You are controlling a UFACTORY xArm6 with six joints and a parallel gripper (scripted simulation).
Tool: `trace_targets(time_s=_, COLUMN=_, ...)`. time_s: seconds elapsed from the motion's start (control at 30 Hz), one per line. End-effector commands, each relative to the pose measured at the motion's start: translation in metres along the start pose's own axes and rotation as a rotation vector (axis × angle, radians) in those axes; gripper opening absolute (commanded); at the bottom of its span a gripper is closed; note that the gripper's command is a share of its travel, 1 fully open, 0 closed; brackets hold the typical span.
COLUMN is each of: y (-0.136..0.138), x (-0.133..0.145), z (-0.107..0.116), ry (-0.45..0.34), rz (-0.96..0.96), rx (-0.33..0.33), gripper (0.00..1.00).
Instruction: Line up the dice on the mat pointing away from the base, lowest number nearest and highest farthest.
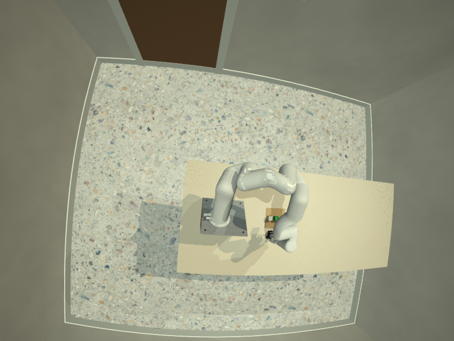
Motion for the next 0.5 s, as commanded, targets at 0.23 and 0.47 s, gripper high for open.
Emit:
trace_targets(time_s=0.23, y=0.0011, x=0.0003, z=-0.0074, ry=-0.001, rz=0.001, rx=0.003, gripper=0.47)
trace_targets(time_s=0.47, y=0.0011, x=0.0003, z=-0.0092, ry=-0.001, rz=0.001, rx=0.003, gripper=0.47)
Point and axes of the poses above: the point where the finger pads meet when closed, its own z axis back along the fingers, its own y axis across the jaws, x = y × z, the point moved 10 cm from there along z, back along the fingers, and after that the axes turned 6 degrees about -z, right-handed, at the moved point
